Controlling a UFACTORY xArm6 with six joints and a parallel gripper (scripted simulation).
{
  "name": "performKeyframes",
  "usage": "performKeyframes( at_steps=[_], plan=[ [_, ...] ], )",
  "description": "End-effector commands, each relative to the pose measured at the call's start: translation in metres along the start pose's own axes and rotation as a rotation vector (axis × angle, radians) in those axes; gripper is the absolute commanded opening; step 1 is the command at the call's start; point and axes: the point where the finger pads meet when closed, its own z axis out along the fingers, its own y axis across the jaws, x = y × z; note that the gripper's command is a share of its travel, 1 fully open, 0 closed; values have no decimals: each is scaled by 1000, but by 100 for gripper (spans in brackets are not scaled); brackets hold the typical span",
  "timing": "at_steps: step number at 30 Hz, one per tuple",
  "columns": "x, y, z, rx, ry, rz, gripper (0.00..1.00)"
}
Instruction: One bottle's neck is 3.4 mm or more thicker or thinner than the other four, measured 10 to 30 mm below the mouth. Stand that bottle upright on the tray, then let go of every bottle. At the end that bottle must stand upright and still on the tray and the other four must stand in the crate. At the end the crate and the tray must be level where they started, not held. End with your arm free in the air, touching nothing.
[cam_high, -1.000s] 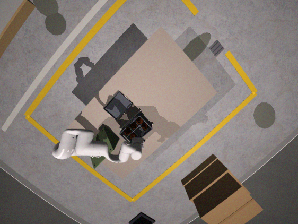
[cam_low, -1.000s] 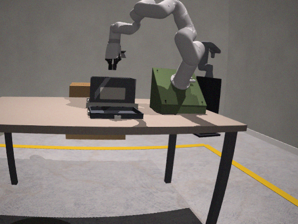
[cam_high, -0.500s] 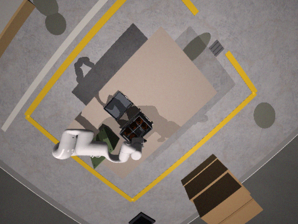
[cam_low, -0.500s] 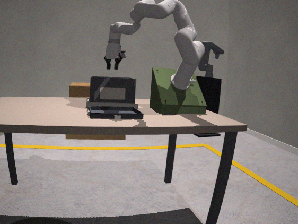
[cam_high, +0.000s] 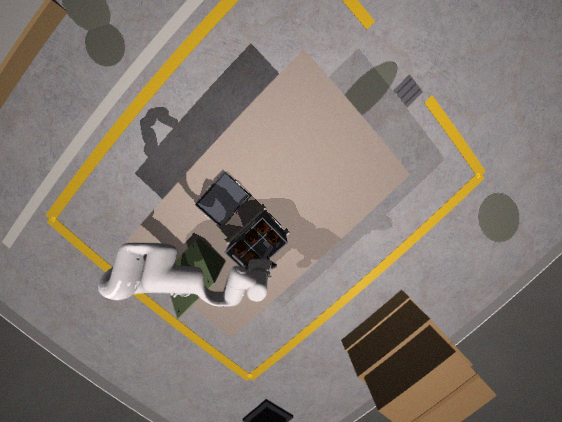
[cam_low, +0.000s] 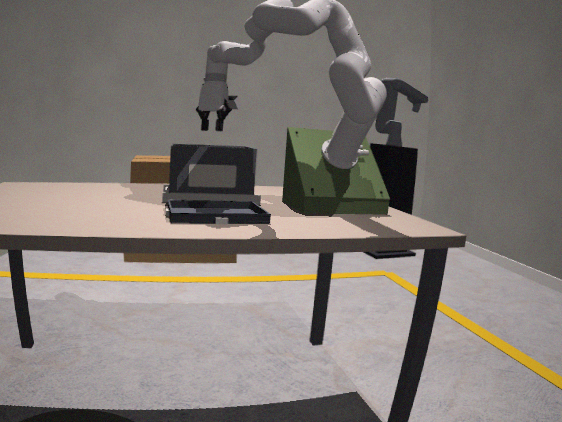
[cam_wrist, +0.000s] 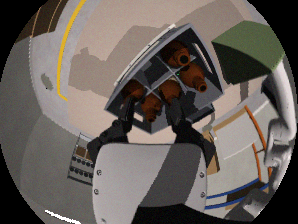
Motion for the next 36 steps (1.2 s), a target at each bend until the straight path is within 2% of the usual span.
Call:
performKeyframes(
  at_steps=[1,18,36],
  plan=[
    [0,-1,-2,4,0,-1,65],
    [-1,-1,3,6,-1,-3,65],
    [-1,-1,22,6,-1,-3,65]
  ],
)
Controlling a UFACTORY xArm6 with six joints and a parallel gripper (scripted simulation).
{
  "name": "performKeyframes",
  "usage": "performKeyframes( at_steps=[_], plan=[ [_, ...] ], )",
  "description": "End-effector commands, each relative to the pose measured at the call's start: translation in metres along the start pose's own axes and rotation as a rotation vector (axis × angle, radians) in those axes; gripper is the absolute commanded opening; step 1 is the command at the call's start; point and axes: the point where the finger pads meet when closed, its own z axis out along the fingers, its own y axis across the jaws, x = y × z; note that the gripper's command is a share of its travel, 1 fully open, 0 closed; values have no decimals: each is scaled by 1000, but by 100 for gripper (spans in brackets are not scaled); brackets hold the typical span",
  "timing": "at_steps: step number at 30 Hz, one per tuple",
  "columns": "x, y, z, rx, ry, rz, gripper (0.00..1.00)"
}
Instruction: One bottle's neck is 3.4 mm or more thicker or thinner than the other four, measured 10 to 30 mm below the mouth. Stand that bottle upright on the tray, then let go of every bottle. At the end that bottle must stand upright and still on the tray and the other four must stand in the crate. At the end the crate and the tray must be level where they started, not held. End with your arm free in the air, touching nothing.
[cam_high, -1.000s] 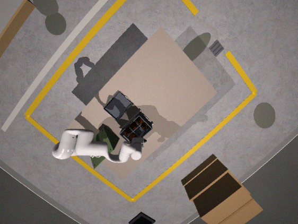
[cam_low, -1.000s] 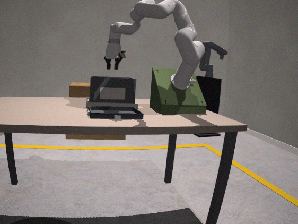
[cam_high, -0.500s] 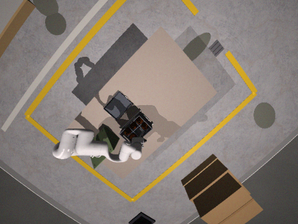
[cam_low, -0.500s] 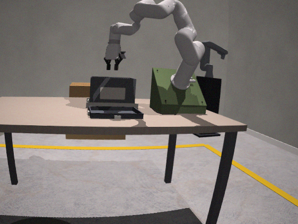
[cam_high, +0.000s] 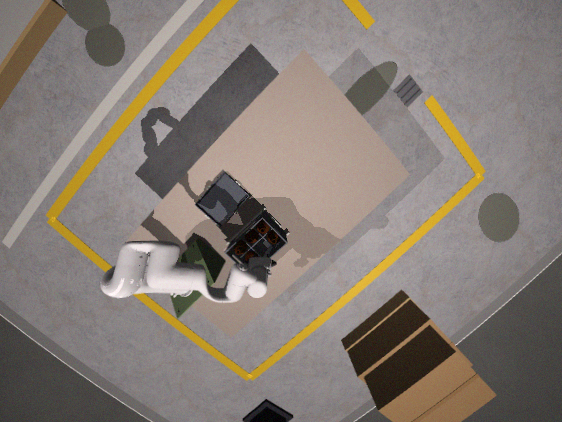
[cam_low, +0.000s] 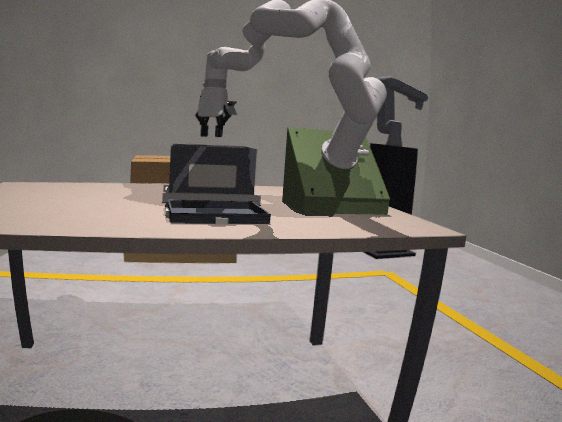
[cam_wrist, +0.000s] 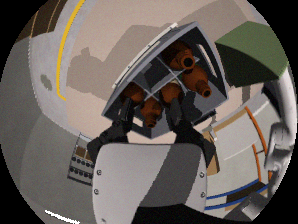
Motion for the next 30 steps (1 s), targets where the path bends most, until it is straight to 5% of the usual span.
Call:
performKeyframes(
  at_steps=[1,30],
  plan=[
    [-1,-1,3,4,-1,-1,65],
    [-1,-1,22,4,-1,-1,65]
  ],
)
